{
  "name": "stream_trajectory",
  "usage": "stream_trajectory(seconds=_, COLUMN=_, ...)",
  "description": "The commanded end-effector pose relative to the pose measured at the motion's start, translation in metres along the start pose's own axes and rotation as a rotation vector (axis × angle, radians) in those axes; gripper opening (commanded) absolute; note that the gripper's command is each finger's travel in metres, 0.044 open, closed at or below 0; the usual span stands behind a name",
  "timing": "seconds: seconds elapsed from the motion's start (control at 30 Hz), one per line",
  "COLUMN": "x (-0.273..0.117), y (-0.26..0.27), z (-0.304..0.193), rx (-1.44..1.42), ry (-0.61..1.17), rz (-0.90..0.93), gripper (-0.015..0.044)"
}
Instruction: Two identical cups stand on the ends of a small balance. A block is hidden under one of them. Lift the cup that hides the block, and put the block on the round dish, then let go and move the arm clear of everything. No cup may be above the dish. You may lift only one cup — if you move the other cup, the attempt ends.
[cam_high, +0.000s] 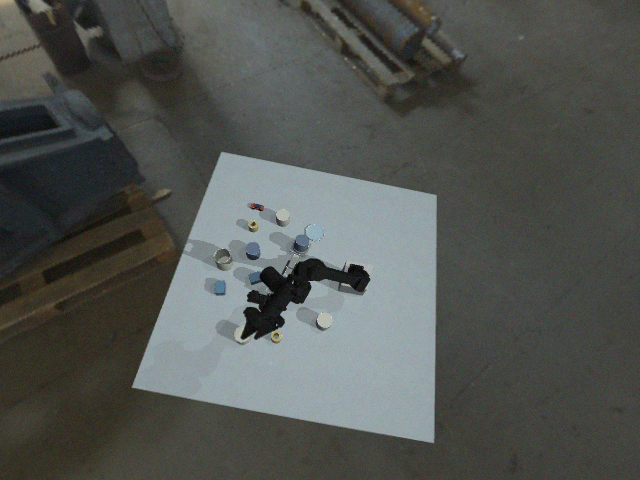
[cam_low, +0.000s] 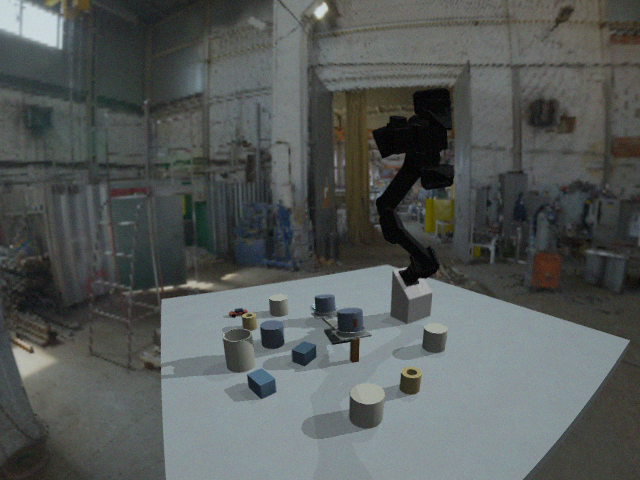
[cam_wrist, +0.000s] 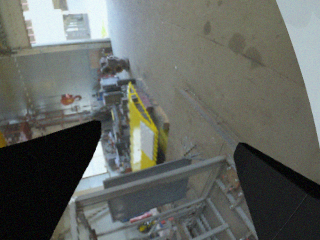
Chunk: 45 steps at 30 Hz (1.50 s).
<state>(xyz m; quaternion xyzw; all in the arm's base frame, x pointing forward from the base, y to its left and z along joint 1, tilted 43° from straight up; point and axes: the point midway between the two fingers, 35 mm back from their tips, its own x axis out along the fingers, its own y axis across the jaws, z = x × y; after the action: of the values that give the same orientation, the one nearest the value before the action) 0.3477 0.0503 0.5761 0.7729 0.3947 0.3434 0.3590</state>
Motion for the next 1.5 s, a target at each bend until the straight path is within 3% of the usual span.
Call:
stream_trajectory(seconds=0.0, x=0.000, y=0.000, z=-0.001, rx=-0.003, ry=0.000, rz=0.002, gripper=0.0426)
stream_trajectory(seconds=0.33, x=-0.026, y=0.021, z=-0.033, rx=-0.164, ry=-0.037, rz=0.116, gripper=0.0440)
stream_trajectory(seconds=0.87, x=-0.101, y=0.054, z=-0.114, rx=-0.581, ry=-0.216, rz=0.392, gripper=0.0440)
stream_trajectory(seconds=1.47, x=-0.137, y=0.037, z=-0.209, rx=-1.129, ry=-0.389, rz=0.591, gripper=0.0440)
